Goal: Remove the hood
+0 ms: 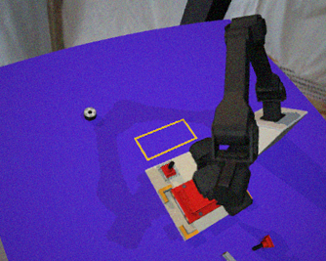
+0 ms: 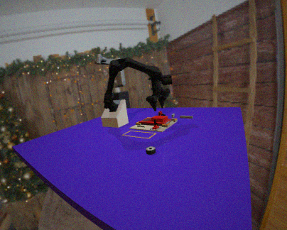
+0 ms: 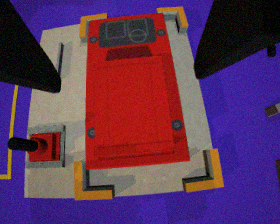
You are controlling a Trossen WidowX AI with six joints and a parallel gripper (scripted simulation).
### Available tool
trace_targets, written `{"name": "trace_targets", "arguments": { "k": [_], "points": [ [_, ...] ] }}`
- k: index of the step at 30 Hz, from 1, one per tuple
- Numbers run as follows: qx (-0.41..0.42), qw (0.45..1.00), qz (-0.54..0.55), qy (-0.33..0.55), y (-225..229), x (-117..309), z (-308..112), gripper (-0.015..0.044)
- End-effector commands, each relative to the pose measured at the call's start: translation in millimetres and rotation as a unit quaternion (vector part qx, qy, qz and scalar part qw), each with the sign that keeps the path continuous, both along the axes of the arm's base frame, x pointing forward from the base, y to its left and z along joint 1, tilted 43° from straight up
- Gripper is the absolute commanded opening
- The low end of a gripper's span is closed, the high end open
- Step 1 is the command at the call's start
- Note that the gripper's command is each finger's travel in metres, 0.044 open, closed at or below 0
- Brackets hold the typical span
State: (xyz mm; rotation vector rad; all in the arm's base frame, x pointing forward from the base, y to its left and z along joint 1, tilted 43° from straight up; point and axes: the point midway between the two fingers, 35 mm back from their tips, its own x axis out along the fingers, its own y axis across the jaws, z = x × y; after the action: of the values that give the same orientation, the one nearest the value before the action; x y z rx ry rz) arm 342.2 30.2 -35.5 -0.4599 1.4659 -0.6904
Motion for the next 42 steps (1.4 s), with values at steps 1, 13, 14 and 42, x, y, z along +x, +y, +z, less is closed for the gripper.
{"name": "trace_targets", "arguments": {
  "k": [1,13,14,42],
  "points": [
    [-0.002,1.0,0.002,0.001,-2.6,-0.4,-2.0,0.044],
    [-0.002,1.0,0.002,0.001,-8.1,-0.4,-8.2,0.044],
    [-0.002,1.0,0.002,0.001,-8.6,-0.4,-8.7,0.044],
    [-0.003,1.0,0.002,0.001,-21.7,-1.7,-22.5,0.044]
  ]
}}
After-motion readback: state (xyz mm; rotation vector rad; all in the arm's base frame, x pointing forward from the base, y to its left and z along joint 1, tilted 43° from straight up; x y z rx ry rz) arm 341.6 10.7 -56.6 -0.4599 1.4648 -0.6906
